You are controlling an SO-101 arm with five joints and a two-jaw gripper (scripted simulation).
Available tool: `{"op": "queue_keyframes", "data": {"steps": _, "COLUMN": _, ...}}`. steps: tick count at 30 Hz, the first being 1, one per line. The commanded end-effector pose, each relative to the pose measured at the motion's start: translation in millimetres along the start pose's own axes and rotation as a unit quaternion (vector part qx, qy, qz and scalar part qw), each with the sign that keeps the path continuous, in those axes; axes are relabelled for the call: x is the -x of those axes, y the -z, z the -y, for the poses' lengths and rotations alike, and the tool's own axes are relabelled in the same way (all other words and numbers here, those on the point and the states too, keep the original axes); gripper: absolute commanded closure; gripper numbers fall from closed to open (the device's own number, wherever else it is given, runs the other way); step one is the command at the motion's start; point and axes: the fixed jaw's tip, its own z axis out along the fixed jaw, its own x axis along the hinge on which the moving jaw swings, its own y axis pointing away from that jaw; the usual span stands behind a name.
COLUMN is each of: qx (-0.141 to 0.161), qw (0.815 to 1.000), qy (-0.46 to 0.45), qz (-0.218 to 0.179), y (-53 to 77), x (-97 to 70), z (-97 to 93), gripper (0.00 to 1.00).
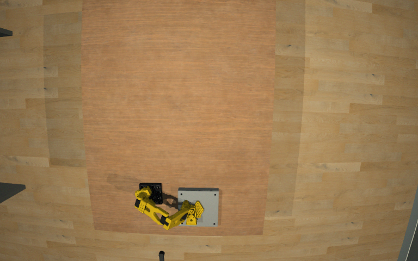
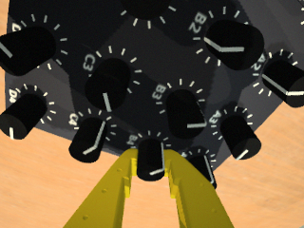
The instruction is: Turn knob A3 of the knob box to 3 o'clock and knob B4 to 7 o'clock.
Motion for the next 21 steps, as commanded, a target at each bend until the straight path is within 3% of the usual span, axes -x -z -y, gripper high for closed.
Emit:
{"op": "queue_keyframes", "data": {"steps": 1, "qx": 0.009, "qw": 0.999, "qy": 0.036, "qz": 0.010, "y": -3.0, "x": 3.2, "z": -2.8, "gripper": 0.99}}
{"op": "queue_keyframes", "data": {"steps": 21, "qx": 0.008, "qw": 0.985, "qy": 0.175, "qz": 0.011, "y": -3.1, "x": 1.6, "z": -2.5, "gripper": 0.99}}
